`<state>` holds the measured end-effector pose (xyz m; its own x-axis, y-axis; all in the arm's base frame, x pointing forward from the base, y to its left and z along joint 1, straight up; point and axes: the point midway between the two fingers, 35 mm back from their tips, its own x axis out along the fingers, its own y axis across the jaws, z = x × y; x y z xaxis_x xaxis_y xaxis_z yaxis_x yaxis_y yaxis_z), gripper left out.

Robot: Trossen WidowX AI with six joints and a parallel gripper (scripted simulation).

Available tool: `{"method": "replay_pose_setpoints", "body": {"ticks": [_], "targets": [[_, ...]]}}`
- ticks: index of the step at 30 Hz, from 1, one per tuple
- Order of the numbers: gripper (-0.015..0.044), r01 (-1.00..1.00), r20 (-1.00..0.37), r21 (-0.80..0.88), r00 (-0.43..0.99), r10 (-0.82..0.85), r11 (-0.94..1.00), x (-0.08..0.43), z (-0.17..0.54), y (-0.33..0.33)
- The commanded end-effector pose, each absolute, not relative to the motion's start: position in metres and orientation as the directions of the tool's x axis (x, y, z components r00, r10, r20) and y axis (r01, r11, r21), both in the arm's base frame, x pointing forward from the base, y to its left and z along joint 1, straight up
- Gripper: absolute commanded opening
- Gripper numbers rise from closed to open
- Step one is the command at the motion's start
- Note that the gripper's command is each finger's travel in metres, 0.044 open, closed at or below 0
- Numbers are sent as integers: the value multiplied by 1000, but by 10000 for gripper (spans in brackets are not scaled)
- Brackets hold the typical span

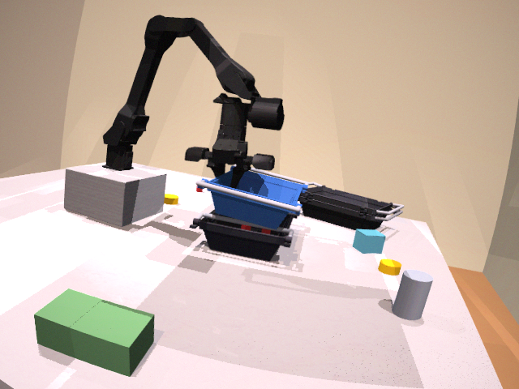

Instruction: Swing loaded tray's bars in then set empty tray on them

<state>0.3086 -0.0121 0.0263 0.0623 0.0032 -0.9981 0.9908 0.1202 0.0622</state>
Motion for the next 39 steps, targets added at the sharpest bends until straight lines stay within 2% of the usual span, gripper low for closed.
{"method": "replay_pose_setpoints", "body": {"ticks": [1, 27, 39], "targets": [[0, 992, -1000, 26, 27, -3, 124, 300, 19, -13], [0, 992, -1000, 26, 27, -3, 124, 300, 19, -13], [176, 992, -1000, 26, 27, -3, 124, 300, 19, -13]]}}
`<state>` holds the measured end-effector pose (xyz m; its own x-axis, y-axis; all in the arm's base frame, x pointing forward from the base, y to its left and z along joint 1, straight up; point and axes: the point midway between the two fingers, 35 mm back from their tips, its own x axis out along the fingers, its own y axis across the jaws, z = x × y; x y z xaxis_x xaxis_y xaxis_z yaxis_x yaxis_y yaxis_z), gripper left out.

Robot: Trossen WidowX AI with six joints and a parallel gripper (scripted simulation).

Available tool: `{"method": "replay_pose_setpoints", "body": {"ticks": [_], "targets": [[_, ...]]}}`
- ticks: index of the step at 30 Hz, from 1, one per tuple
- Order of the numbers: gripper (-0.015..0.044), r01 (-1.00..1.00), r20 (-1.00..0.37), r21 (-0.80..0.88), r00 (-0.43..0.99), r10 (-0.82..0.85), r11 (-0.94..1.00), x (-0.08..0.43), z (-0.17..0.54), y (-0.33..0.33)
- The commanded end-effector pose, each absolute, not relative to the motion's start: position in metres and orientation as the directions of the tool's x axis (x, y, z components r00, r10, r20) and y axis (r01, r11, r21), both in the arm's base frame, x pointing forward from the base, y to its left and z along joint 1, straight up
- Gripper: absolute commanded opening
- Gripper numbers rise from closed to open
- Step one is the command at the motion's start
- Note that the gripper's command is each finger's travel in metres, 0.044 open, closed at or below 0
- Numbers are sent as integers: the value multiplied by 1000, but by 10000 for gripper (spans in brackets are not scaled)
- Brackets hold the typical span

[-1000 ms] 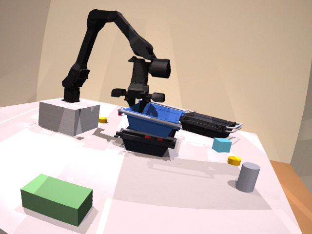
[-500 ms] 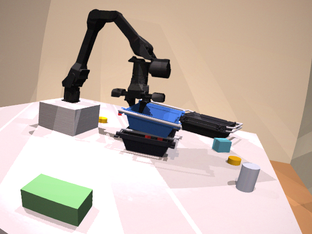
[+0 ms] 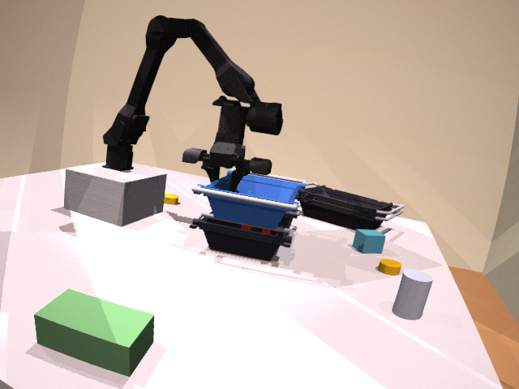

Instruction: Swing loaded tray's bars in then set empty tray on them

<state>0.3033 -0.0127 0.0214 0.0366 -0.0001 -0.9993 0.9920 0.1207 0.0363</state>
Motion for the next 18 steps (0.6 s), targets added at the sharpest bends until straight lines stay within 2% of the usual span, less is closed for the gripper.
{"method": "replay_pose_setpoints", "body": {"ticks": [1, 18], "targets": [[191, 992, -1000, 26, 27, -3, 124, 300, 19, -13], [440, 992, -1000, 26, 27, -3, 124, 300, 19, -13]]}}
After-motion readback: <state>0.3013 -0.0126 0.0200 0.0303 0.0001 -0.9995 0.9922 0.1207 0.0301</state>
